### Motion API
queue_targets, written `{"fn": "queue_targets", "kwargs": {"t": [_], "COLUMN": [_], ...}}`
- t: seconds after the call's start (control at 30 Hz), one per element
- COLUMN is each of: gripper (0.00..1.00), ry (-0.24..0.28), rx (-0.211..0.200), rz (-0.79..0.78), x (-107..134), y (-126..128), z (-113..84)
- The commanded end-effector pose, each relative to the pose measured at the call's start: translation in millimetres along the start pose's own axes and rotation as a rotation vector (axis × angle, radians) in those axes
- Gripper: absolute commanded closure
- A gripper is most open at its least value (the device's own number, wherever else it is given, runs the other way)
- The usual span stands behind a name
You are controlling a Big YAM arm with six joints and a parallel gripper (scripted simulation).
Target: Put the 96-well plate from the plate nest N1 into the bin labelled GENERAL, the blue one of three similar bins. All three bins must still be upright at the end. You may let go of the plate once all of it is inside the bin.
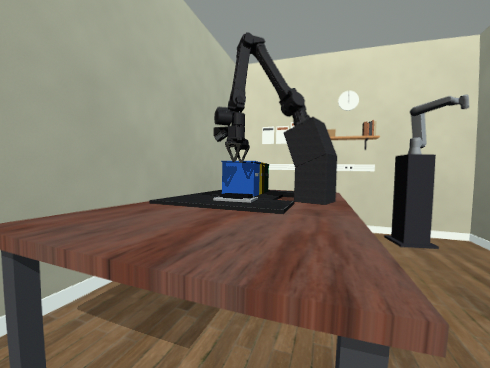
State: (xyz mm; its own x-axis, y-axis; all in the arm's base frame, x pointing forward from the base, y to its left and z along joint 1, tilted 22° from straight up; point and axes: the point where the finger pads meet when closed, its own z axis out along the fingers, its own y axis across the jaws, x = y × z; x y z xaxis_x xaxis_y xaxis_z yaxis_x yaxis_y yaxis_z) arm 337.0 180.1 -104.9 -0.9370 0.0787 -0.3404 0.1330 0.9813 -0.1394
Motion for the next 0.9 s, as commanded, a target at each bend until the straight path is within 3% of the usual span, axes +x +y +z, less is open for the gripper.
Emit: {"fn": "queue_targets", "kwargs": {"t": [0.0,0.87], "gripper": [0.0,0.0], "ry": [-0.015,-0.012], "rx": [-0.013,-0.01], "rz": [0.011,0.01], "x": [-13.2,-10.6], "y": [3.8,1.6], "z": [7.7,45.4]}}
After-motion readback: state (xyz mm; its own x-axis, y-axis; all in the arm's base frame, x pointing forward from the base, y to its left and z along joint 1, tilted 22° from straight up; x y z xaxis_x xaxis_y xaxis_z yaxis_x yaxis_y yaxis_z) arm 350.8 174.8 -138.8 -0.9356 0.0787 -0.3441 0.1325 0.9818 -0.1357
